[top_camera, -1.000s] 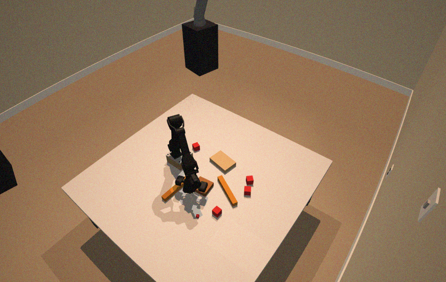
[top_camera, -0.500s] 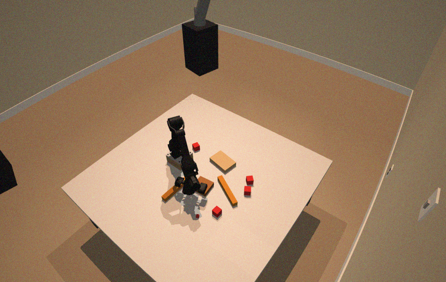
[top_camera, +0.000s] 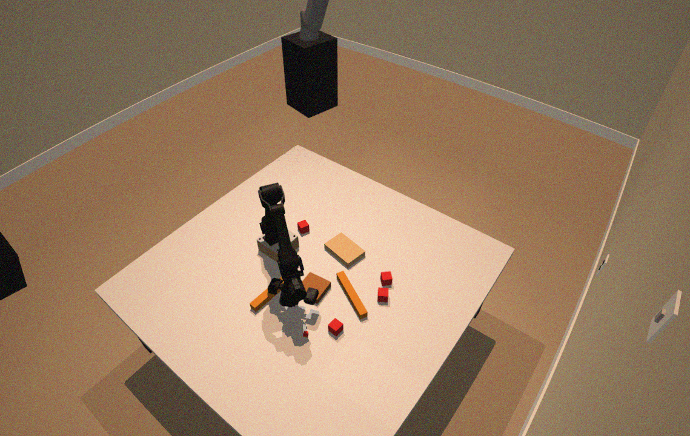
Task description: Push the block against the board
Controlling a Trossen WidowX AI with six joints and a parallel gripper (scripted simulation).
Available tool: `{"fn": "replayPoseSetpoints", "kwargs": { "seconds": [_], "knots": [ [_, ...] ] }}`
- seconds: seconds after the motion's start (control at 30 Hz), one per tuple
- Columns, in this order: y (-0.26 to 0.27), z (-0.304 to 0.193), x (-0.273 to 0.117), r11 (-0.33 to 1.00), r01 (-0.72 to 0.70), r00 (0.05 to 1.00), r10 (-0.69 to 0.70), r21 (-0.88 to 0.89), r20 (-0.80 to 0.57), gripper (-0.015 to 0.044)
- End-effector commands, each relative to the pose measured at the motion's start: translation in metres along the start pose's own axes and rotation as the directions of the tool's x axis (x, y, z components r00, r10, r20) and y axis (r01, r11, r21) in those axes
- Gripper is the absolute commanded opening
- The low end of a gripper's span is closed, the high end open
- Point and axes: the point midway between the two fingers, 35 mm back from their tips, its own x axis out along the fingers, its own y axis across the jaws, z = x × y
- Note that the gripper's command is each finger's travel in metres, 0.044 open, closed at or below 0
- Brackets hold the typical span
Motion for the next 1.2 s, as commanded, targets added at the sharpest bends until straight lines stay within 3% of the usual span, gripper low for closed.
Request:
{"fn": "replayPoseSetpoints", "kwargs": {
  "seconds": [0.0,0.23,0.4,0.63,0.87,1.07,1.17],
  "knots": [
    [0.0,0.009,0.0,1.0,-0.003,1.0,0.003,-0.003,-0.004,0.0],
    [-0.001,0.012,-0.003,1.0,-0.001,1.0,0.001,0.0,0.001,0.0],
    [-0.001,0.012,-0.054,1.0,-0.003,1.0,0.003,-0.003,-0.003,0.0],
    [-0.001,0.011,-0.054,1.0,-0.003,1.0,0.003,0.002,-0.003,0.0],
    [-0.007,-0.021,-0.054,0.983,-0.002,1.0,0.003,0.186,-0.006,0.0],
    [-0.008,-0.022,-0.054,0.982,-0.002,1.0,0.003,0.191,-0.006,0.0],
    [-0.007,-0.021,-0.026,0.978,-0.001,1.0,0.003,0.21,-0.006,0.0]
  ]
}}
